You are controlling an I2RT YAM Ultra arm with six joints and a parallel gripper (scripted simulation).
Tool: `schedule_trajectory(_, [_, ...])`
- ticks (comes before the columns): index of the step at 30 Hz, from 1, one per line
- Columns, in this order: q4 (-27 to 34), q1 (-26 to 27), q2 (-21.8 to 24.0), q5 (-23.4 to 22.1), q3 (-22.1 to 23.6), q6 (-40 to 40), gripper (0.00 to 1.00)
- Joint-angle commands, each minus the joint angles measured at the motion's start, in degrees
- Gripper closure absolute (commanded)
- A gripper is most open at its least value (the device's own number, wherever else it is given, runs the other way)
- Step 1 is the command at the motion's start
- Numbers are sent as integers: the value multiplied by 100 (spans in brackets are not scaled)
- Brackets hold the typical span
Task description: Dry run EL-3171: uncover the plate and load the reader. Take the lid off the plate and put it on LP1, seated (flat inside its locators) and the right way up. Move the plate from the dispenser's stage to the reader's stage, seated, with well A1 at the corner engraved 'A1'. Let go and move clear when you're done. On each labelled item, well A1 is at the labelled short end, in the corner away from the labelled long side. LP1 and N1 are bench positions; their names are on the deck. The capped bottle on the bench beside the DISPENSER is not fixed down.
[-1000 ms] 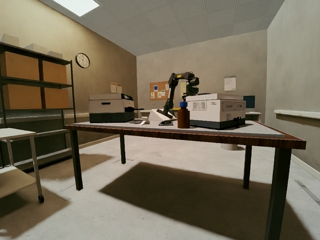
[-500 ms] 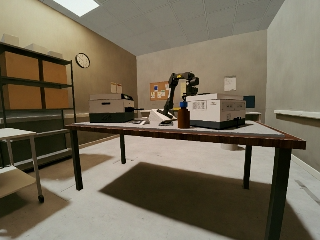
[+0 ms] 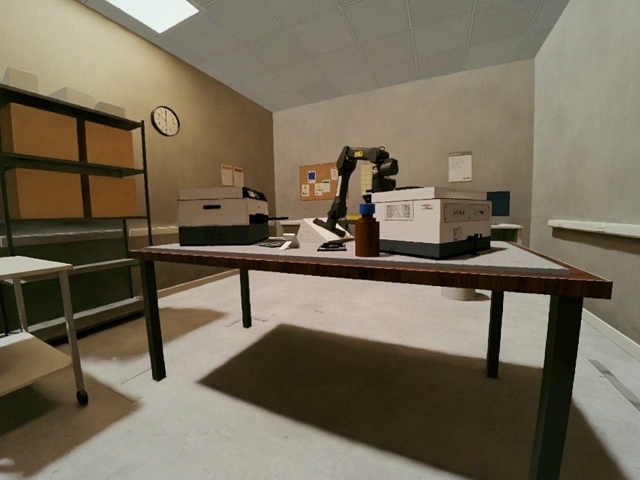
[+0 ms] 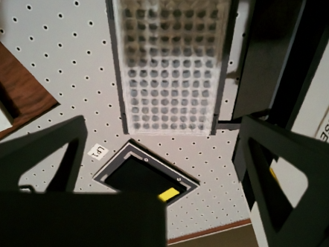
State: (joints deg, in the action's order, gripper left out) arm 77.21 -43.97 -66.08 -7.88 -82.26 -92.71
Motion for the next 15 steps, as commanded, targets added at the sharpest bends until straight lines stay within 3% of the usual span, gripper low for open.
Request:
schedule_trajectory(1, [-190, -65, 172, 5, 111, 72, 0])
schedule_trajectory(15, [-587, -146, 160, 51, 488, 140, 0])
